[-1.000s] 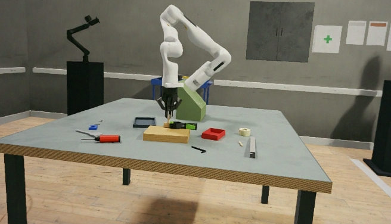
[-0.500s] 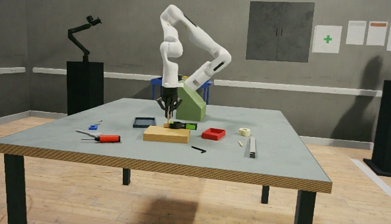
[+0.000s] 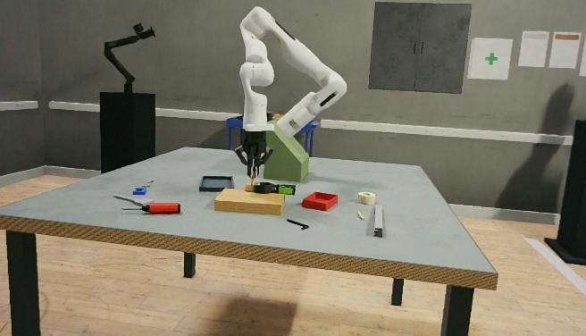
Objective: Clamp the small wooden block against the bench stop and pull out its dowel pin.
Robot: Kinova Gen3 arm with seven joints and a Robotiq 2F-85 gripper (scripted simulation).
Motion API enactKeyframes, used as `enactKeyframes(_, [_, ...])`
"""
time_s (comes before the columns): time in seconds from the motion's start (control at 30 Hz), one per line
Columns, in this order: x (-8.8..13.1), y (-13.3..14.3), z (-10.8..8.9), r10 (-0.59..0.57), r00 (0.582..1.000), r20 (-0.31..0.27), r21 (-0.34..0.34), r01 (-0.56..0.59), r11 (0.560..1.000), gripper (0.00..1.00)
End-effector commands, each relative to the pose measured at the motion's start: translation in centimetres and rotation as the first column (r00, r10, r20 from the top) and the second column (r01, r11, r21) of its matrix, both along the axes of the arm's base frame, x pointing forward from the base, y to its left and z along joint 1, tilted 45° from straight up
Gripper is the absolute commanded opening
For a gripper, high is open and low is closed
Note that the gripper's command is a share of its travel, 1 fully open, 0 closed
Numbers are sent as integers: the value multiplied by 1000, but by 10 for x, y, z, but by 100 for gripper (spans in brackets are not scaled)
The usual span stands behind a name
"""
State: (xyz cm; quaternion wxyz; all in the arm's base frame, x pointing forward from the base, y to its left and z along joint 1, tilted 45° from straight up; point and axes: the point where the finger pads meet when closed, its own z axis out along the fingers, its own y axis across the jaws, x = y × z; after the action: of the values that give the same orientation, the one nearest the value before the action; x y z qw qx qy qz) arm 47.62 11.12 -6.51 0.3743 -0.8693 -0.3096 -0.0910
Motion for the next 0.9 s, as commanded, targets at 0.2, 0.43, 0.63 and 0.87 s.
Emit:
enactKeyframes(0.2, [1,-1,1,-15,1000,-12,-2,15,1000,10])
enactKeyframes(0.43, [1,-1,1,-26,999,-23,-4,26,1000,10])
enactKeyframes(0.63, [1,-1,1,-32,999,-29,-4,32,999,10])
enactKeyframes(0.87, [1,-1,1,-42,998,-40,-6,42,999,10])
